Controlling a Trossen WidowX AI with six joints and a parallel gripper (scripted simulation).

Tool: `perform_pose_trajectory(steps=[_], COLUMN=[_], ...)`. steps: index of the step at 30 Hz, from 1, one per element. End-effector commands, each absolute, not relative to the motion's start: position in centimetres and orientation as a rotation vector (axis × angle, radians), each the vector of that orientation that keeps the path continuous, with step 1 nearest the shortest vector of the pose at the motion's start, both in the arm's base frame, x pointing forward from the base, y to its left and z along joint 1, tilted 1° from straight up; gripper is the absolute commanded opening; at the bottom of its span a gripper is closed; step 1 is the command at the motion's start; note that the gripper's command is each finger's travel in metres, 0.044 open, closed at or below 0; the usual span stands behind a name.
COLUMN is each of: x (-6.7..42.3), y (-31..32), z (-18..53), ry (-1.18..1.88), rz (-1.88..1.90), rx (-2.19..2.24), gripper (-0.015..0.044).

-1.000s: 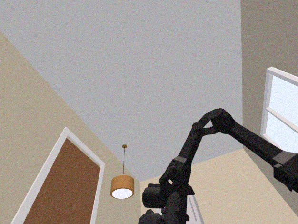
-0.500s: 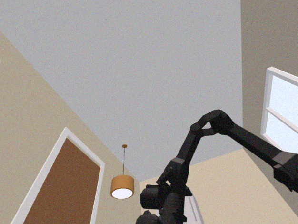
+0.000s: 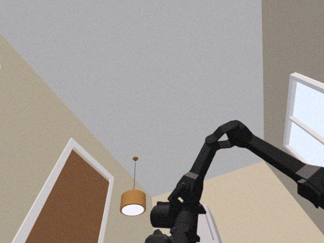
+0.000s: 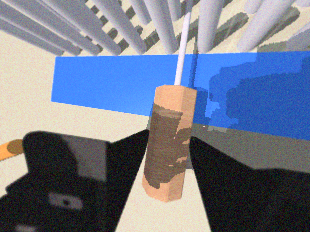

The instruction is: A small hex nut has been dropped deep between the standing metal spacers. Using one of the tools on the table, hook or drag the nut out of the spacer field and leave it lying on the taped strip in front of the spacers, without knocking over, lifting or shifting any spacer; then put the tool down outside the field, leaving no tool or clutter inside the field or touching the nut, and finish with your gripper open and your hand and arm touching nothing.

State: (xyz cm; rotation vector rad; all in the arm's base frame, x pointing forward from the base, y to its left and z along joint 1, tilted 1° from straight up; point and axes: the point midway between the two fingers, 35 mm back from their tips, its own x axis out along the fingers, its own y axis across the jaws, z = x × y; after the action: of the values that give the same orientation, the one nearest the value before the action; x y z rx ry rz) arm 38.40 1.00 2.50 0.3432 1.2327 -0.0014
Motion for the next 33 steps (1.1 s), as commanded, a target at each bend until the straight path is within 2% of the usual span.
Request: perform_pose_trajectory(steps=[1, 33], x=[39.0, 40.5], y=[1.0, 0.7], z=[3.0, 3.0], ry=[1.218, 1.216], rz=[0.008, 0.008], rx=[0.339, 0.338], gripper=[0.0, 0.0])
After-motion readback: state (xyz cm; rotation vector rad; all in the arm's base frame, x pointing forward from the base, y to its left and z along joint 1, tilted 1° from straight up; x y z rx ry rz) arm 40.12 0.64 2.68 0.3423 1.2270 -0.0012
